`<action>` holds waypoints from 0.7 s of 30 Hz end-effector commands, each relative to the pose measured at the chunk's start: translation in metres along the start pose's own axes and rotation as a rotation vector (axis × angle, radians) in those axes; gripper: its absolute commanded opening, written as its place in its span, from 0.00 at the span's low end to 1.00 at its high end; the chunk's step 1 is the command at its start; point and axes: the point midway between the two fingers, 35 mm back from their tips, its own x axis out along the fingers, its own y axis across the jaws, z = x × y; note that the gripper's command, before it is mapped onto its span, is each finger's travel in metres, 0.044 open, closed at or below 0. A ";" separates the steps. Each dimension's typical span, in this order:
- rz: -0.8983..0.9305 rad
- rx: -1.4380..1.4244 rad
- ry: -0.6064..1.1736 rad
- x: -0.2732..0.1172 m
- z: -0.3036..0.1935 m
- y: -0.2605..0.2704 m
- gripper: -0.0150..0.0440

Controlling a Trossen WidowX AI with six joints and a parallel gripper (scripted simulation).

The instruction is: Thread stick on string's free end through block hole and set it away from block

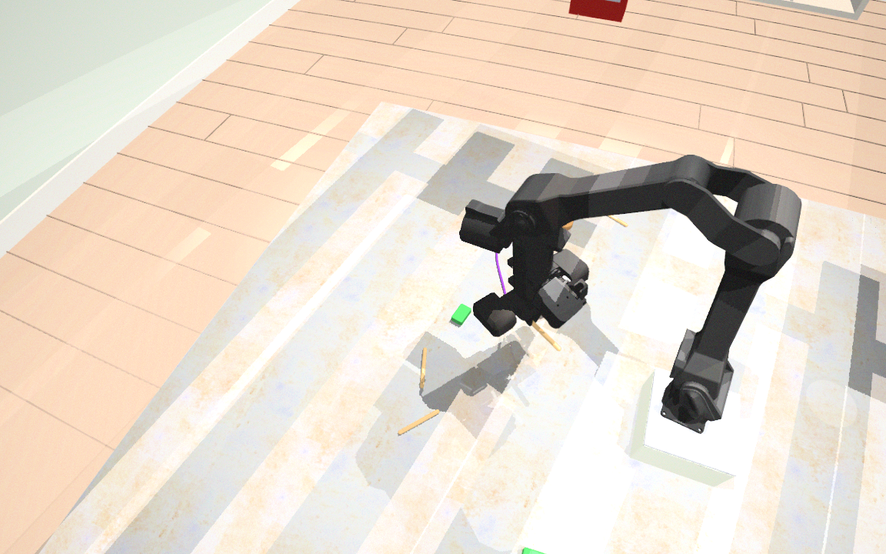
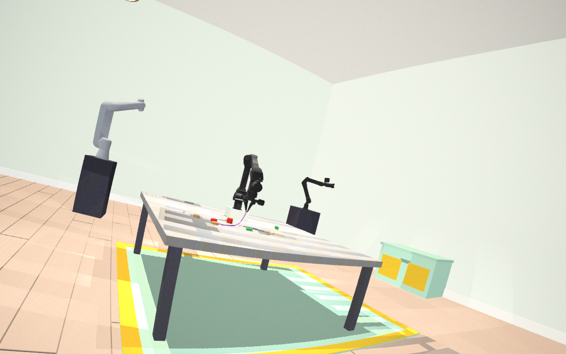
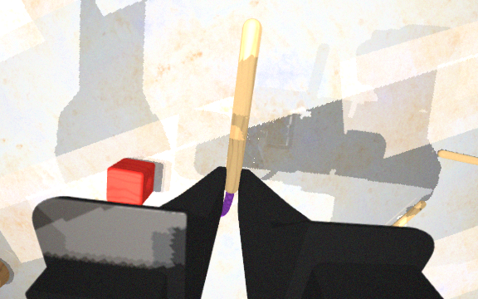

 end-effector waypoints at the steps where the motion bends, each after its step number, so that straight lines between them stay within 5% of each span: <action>1: -0.004 -0.002 -0.015 -0.004 -0.005 0.000 0.25; 21: -0.008 -0.003 -0.089 -0.027 -0.019 0.010 0.25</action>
